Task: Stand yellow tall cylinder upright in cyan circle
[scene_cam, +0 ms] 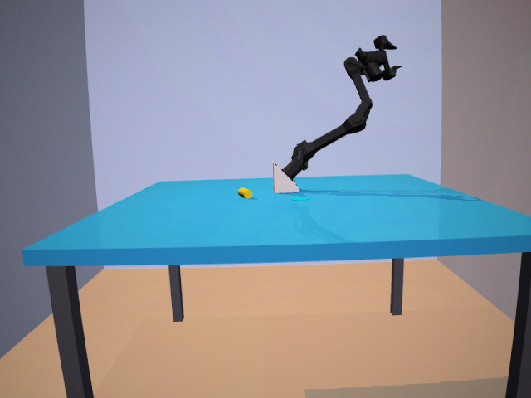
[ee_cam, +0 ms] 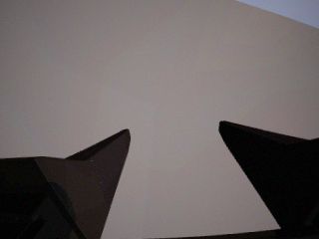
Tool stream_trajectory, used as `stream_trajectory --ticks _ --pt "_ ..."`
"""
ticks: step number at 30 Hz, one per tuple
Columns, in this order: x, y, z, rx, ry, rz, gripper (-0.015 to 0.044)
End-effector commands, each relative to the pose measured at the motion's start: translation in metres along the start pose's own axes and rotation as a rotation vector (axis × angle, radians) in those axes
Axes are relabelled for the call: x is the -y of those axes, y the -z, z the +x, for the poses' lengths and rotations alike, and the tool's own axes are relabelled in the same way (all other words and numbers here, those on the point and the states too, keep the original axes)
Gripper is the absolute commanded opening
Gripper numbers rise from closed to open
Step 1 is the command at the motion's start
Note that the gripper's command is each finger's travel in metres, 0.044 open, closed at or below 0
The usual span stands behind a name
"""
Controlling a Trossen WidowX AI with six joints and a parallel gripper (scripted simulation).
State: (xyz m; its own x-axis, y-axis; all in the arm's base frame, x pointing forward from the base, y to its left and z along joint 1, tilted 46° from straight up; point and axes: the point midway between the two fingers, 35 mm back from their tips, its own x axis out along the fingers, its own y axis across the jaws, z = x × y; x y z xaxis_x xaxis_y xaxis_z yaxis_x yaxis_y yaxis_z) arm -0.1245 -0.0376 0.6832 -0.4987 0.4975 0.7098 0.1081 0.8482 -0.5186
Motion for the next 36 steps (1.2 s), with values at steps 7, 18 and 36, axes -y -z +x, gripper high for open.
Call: stream_trajectory --ticks 7,18,36 --pt "0.045 -0.016 -0.017 0.009 0.153 -0.205 0.0309" --pt "0.131 -0.048 -0.073 -0.053 0.478 -0.584 0.0309" --pt "0.237 -0.090 -0.218 -0.397 1.010 -1.082 0.0309"
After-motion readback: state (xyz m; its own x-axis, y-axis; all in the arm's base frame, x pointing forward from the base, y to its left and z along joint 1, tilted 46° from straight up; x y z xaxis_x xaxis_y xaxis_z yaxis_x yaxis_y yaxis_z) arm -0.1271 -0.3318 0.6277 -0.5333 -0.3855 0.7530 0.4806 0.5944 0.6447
